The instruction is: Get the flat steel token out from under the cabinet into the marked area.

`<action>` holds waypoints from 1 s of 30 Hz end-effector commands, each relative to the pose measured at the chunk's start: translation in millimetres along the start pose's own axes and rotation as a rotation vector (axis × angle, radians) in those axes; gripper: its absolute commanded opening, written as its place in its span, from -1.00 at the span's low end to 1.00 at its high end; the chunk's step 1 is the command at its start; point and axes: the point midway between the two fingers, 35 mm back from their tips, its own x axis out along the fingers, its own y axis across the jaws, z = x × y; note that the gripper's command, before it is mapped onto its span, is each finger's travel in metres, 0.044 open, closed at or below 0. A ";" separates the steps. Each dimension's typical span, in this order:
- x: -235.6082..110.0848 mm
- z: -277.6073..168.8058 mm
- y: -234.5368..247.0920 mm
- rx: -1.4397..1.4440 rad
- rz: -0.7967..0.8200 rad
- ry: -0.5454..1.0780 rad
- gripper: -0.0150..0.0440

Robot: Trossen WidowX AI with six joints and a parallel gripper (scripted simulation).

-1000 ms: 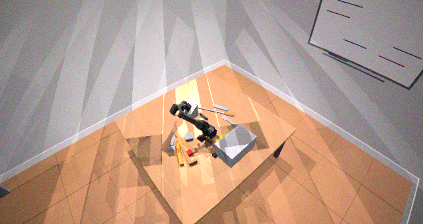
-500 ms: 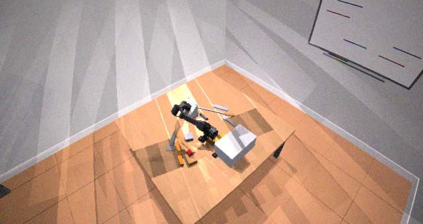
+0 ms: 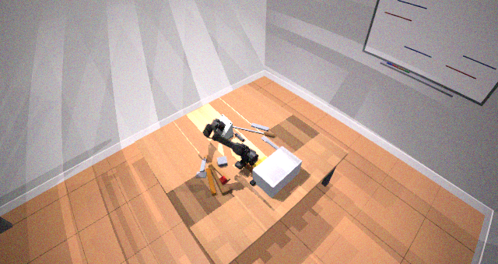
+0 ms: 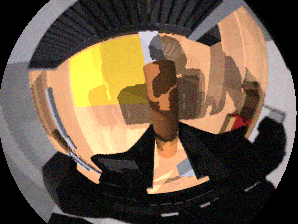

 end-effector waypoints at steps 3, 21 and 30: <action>-0.2 7.5 -0.4 0.006 -0.001 -0.004 -0.49; -0.5 22.9 -0.5 0.007 -0.001 -0.004 -0.49; 0.2 28.6 -0.5 0.007 -0.001 -0.005 -0.49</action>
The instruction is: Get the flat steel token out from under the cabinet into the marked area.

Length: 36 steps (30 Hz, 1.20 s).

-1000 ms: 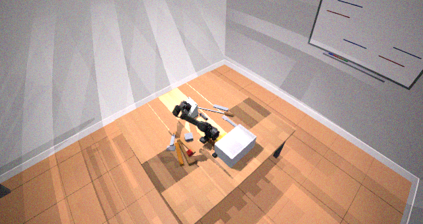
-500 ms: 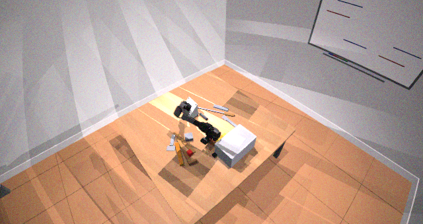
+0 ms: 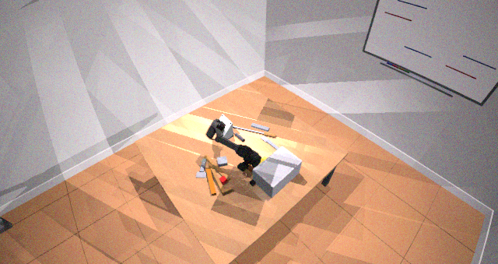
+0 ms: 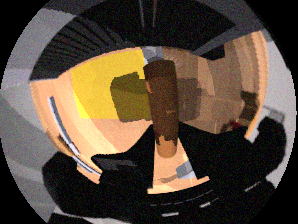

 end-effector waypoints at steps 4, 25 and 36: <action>1.4 3.9 0.0 0.006 0.000 -0.003 -0.49; 2.7 3.7 0.6 0.005 0.000 -0.003 -0.49; 2.8 -2.3 0.7 0.005 0.000 -0.003 -0.49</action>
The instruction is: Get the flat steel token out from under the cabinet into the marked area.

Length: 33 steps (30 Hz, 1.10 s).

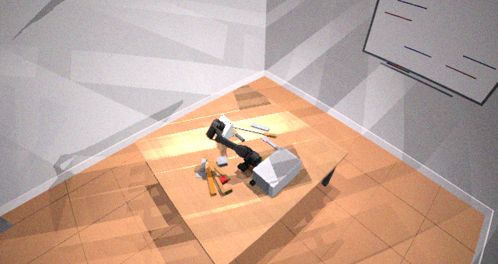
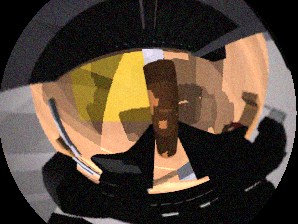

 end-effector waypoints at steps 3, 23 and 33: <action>0.2 -7.3 -0.5 -0.003 0.000 0.005 -0.49; 1.2 -24.0 -0.2 -0.004 0.000 0.006 -0.49; 1.6 -32.7 -0.2 -0.005 0.000 0.007 -0.49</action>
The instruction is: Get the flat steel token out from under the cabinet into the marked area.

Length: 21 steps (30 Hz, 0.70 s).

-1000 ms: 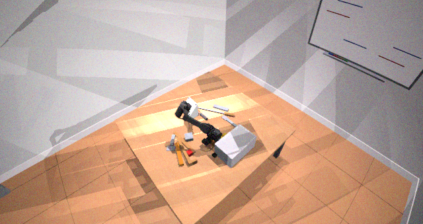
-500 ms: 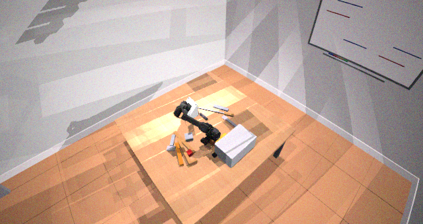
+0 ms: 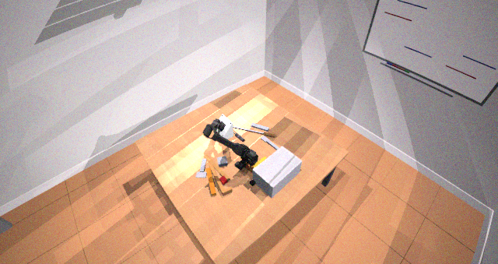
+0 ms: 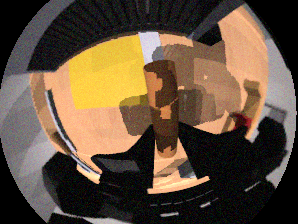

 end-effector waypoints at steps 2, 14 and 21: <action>0.3 -7.8 0.0 -0.007 -0.001 0.007 -0.49; 0.7 -18.7 -0.1 -0.007 -0.001 0.008 -0.49; 0.9 -25.4 -0.1 -0.007 -0.001 0.008 -0.49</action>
